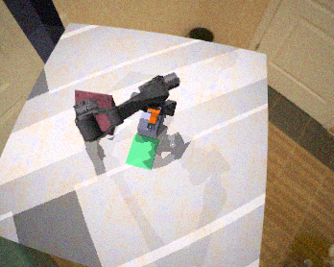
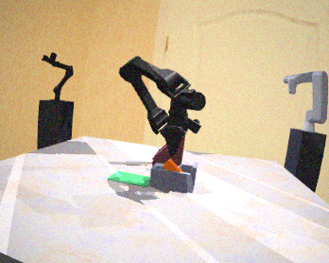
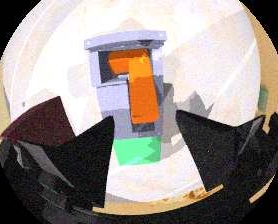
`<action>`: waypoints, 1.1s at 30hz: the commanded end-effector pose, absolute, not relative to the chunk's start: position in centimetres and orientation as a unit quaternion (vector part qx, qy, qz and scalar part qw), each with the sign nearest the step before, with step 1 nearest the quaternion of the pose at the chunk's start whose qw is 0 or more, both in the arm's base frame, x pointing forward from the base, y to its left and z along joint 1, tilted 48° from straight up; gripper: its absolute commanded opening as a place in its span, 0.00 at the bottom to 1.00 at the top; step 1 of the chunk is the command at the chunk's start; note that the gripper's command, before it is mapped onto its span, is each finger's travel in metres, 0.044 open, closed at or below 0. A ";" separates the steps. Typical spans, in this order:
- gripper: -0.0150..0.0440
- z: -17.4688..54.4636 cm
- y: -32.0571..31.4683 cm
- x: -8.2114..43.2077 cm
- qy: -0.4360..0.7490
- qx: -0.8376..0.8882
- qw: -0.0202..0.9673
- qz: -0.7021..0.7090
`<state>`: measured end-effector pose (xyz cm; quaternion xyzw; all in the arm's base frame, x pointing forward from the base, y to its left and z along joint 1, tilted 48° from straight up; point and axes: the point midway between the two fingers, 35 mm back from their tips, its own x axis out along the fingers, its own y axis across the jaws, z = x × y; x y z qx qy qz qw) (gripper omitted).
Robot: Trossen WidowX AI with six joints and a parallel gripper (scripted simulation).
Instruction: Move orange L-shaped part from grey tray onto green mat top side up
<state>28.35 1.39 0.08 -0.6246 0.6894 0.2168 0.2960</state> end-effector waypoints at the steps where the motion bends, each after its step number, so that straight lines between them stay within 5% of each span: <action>1: 0.73 -0.3 0.9 28.4 0.688 -0.627 0.294 0.216; 33: 0.73 -3.3 -2.5 28.2 0.689 -0.627 0.293 0.215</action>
